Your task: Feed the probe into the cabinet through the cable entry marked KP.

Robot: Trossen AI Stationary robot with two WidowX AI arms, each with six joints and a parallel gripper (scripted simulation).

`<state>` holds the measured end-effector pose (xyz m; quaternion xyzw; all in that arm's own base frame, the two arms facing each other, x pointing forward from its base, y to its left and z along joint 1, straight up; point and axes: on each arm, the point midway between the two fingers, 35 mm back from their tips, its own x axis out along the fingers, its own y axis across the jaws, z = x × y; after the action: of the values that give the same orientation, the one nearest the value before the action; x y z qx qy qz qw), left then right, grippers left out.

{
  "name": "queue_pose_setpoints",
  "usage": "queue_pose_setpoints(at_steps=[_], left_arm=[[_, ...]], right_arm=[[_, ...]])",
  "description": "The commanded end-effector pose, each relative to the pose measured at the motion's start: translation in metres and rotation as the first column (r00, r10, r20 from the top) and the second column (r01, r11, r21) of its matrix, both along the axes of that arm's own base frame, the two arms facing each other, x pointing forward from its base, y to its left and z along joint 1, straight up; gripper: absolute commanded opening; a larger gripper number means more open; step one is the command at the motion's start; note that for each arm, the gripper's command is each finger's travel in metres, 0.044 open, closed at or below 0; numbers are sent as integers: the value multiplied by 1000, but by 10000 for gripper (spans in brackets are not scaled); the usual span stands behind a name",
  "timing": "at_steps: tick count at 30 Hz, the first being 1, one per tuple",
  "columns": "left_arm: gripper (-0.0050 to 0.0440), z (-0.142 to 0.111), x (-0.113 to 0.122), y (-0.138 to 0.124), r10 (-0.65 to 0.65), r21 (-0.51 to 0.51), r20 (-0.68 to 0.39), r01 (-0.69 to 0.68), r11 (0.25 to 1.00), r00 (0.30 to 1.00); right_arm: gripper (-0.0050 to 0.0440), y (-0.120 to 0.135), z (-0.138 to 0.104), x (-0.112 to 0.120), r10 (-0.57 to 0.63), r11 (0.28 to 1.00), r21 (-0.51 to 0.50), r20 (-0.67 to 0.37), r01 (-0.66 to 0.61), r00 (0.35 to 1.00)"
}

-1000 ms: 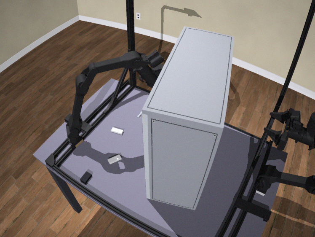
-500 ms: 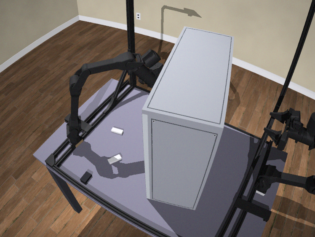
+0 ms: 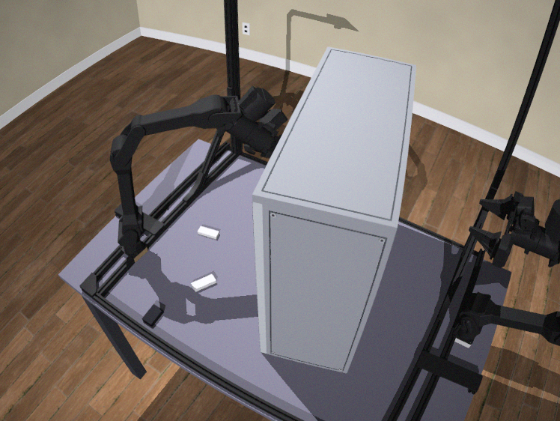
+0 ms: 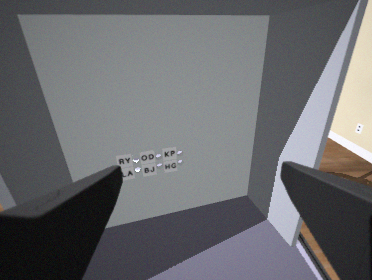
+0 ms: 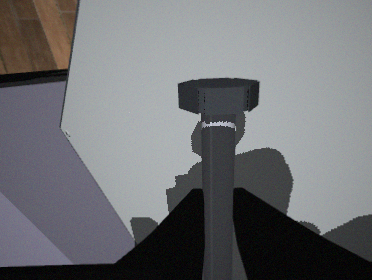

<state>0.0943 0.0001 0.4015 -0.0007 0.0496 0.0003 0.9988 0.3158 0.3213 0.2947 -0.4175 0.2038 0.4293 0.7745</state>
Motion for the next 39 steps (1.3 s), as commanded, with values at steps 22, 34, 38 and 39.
queue_pose_setpoints(at_steps=[22,34,38,39], left_arm=[[440,0,0,0,-1,1,-1,1,1000,1000],[440,0,0,0,-1,1,-1,1,1000,1000],[440,0,0,0,-1,1,-1,1,1000,1000],[440,0,0,0,-1,1,-1,1,1000,1000]], right_arm=[[0,-71,55,21,-41,998,-27,295,52,955],[0,-127,82,41,-164,985,15,363,170,917],[0,-142,105,42,-214,976,49,433,214,876],[0,-145,111,41,-226,973,59,450,224,864]])
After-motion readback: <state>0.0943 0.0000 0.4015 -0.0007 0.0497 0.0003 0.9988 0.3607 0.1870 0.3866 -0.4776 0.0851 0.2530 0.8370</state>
